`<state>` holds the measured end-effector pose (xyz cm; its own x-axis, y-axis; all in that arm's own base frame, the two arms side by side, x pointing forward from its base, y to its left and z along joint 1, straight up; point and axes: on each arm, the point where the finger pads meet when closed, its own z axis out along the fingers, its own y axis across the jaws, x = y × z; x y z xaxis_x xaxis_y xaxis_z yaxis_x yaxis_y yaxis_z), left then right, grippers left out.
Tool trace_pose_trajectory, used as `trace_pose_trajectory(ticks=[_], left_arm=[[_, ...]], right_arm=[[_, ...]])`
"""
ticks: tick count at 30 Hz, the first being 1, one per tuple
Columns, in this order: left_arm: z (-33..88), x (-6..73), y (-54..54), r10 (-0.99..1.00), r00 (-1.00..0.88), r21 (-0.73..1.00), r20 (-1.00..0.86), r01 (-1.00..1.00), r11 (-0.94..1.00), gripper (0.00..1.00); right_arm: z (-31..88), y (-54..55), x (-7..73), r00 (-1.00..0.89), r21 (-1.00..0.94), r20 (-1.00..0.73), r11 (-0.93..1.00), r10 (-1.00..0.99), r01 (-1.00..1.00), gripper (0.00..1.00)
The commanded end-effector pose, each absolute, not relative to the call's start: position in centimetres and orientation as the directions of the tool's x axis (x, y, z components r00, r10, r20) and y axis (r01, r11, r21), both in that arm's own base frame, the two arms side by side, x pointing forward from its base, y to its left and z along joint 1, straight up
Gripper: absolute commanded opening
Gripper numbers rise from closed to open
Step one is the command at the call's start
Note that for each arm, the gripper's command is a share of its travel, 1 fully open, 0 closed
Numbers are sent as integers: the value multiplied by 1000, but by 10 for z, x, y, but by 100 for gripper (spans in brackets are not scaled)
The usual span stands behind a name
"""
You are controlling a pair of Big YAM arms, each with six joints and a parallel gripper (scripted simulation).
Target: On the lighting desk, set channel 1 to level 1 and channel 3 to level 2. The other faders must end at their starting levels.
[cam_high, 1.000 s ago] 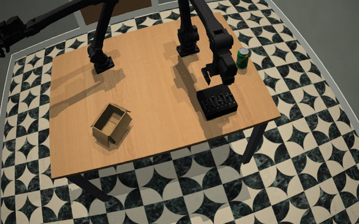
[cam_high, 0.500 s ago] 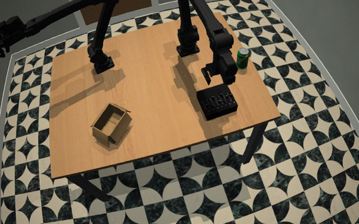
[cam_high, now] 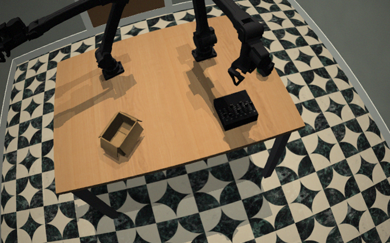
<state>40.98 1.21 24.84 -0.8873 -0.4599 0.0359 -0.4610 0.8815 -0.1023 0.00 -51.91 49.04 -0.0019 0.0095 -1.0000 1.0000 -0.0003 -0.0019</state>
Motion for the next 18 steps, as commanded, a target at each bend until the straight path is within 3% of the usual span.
trace_pose_trajectory(ticks=[1,3,9,18], left_arm=[[301,417,28,-685,-728,-133,20,-681,720,100],[301,417,28,-685,-728,-133,20,-681,720,100],[341,413,46,-897,-427,-157,114,-899,409,100],[380,400,53,-971,21,-141,236,-988,-56,100]], right_arm=[[515,-519,-3,7,7,-999,-3,-50,1000,100],[515,-519,-3,7,7,-999,-3,-50,1000,100],[515,-519,-3,7,7,-999,-3,-50,1000,100],[515,-519,-3,7,7,-999,-3,-50,1000,100]])
